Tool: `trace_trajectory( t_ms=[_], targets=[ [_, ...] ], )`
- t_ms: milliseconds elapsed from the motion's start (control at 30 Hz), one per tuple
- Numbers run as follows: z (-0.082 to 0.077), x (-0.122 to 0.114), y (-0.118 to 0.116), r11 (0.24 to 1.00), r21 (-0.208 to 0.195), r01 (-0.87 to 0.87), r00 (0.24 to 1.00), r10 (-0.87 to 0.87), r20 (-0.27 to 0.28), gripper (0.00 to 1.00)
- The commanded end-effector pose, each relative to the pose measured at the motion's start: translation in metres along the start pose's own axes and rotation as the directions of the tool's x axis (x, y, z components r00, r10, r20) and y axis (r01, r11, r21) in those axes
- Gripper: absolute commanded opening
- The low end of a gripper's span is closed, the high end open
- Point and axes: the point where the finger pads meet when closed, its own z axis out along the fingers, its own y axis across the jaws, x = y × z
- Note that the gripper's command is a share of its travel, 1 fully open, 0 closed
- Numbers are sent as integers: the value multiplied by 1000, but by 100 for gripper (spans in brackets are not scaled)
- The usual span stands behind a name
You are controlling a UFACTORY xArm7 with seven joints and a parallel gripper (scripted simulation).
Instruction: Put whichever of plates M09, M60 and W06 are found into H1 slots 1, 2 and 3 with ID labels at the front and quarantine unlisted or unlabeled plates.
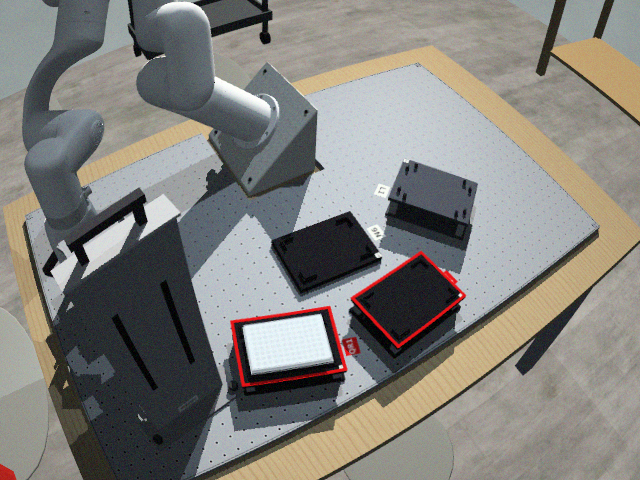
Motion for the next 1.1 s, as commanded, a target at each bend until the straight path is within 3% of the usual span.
trace_trajectory(
  t_ms=[0, 300, 333, 1067],
  targets=[
    [-1, 1, 1, 1000, -3, 0, 1000, 0, -2, 100],
    [-1, 1, 1, 1000, -3, 0, 1000, 0, -2, 100],
    [-2, 1, 1, 1000, -3, 0, 1000, 0, -1, 0],
    [-2, 1, 1, 1000, -3, 0, 1000, 0, -1, 0]
  ],
)
